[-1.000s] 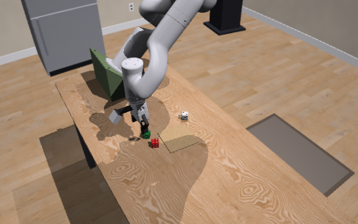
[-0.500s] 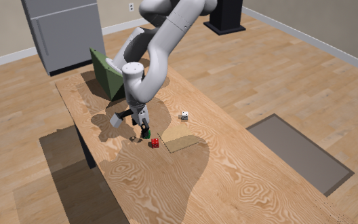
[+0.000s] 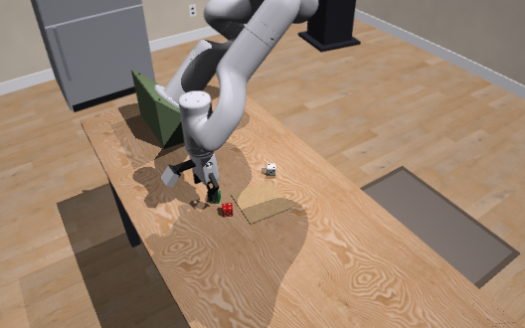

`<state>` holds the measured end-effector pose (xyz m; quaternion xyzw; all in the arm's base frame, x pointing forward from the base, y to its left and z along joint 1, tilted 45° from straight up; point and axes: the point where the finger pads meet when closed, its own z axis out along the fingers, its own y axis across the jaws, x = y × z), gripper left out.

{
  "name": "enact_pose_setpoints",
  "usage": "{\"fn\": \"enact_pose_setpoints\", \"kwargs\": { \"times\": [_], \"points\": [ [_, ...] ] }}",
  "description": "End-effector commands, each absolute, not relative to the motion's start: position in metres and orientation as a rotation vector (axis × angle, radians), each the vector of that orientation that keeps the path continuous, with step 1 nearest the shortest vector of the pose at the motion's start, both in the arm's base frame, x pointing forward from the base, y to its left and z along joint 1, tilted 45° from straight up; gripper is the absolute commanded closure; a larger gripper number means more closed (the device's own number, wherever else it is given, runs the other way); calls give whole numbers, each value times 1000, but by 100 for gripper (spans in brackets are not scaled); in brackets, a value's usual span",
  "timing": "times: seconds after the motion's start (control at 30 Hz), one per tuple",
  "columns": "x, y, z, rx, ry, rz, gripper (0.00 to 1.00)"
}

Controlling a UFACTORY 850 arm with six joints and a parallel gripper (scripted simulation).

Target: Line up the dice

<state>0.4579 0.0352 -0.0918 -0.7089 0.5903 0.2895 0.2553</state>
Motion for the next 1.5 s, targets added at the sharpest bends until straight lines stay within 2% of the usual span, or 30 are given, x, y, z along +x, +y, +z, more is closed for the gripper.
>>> {"fn": "enact_pose_setpoints", "kwargs": {
  "times": [0.0,0.57,1.13,1.47],
  "points": [
    [459,35,-91,-1925,1603,784,0],
    [461,35,-91,-1925,1603,784,0],
    [523,49,-86,-1925,1603,784,0],
    [527,50,-86,-1925,1603,784,0]
  ]
}}
